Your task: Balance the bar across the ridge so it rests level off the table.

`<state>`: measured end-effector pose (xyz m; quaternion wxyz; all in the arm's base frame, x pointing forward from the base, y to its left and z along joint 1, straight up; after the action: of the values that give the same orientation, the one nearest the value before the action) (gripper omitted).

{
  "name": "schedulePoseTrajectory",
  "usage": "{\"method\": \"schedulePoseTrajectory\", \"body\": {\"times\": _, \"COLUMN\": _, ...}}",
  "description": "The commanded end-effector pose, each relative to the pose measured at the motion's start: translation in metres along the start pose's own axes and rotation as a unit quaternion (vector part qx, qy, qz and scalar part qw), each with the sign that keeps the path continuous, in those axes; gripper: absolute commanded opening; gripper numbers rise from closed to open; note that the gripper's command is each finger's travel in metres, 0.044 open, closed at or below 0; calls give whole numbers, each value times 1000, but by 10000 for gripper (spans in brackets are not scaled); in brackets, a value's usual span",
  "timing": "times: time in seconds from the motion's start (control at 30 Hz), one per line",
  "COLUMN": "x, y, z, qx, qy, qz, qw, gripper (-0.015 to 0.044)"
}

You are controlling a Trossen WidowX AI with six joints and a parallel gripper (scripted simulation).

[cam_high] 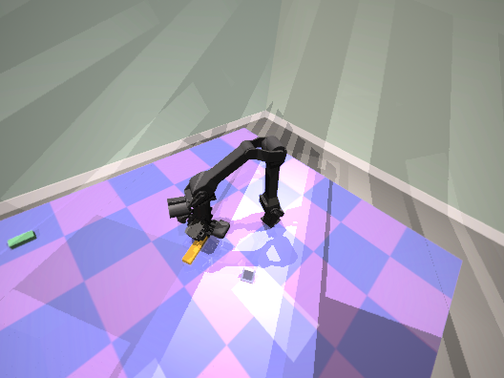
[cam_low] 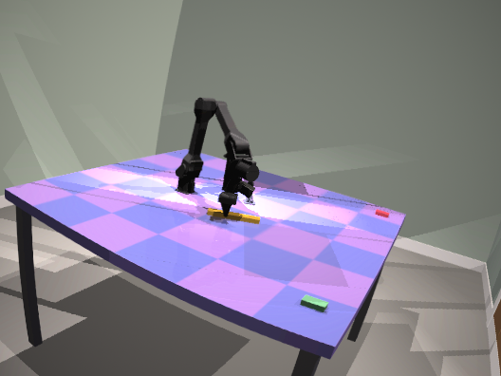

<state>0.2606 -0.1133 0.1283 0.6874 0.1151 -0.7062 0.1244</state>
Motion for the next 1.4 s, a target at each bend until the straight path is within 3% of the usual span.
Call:
{"method": "schedulePoseTrajectory", "body": {"times": 0.0, "x": 0, "y": 0, "z": 0, "qx": 0, "qy": 0, "qz": 0, "qw": 1000, "gripper": 111}}
{"method": "schedulePoseTrajectory", "body": {"times": 0.1, "x": 0, "y": 0, "z": 0, "qx": 0, "qy": 0, "qz": 0, "qw": 1000, "gripper": 91}}
{"method": "schedulePoseTrajectory", "body": {"times": 0.23, "x": 6, "y": -1, "z": -1, "qx": 0, "qy": 0, "qz": 0, "qw": 1000, "gripper": 0}}
{"method": "schedulePoseTrajectory", "body": {"times": 1.37, "x": 94, "y": 0, "z": 0, "qx": -2, "qy": 1, "qz": 1, "qw": 1000, "gripper": 0}}
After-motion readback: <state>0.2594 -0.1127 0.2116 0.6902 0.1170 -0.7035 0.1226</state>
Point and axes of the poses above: the point midway between the two fingers, 35 mm back from their tips, its own x axis back along the fingers, its own y axis across the jaws, z = x × y, the point moved 8 cm from there along x, back along the fingers, and after that the axes turned 5 degrees about -x, right-handed, at the moved point
